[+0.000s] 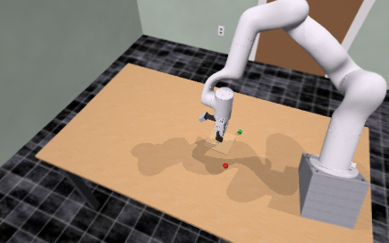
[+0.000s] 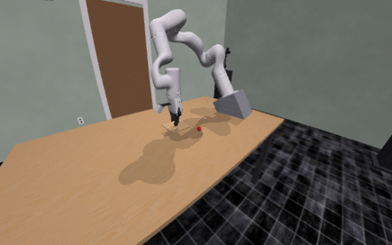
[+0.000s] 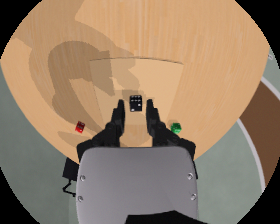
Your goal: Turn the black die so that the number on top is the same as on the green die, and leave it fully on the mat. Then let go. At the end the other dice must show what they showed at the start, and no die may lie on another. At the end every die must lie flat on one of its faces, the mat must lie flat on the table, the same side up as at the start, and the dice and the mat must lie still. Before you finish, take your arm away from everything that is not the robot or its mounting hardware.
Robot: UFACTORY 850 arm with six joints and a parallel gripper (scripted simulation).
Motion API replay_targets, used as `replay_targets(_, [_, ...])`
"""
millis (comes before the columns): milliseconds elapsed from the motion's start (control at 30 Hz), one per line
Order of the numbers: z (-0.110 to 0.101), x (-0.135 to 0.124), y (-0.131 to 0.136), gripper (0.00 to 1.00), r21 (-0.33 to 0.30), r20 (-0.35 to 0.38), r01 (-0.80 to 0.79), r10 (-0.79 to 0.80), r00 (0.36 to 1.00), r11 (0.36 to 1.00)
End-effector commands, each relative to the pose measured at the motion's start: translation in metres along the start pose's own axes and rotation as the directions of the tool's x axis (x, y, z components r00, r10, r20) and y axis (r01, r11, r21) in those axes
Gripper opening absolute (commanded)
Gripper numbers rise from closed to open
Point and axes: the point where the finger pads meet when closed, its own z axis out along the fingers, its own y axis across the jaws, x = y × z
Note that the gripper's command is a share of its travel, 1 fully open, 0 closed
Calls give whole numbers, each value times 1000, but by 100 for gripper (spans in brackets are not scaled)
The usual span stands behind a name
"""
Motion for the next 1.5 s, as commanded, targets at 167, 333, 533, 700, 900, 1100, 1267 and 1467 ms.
replay_targets(167, [1,1,0,36,0,-2,0,0,1000,1000])
replay_targets(333, [4,1,0,36,0,-2,0,0,1000,1000])
replay_targets(533, [13,1,0,36,0,-2,0,0,1000,1000])
replay_targets(700, [19,1,0,36,0,-2,0,0,1000,1000])
replay_targets(900, [22,1,0,36,0,-2,0,0,1000,1000])
replay_targets(1100, [23,1,0,36,0,-2,0,0,1000,1000])
replay_targets(1267, [23,1,0,36,0,-2,0,0,1000,1000])
replay_targets(1467, [23,1,0,36,0,-2,0,0,1000,1000])
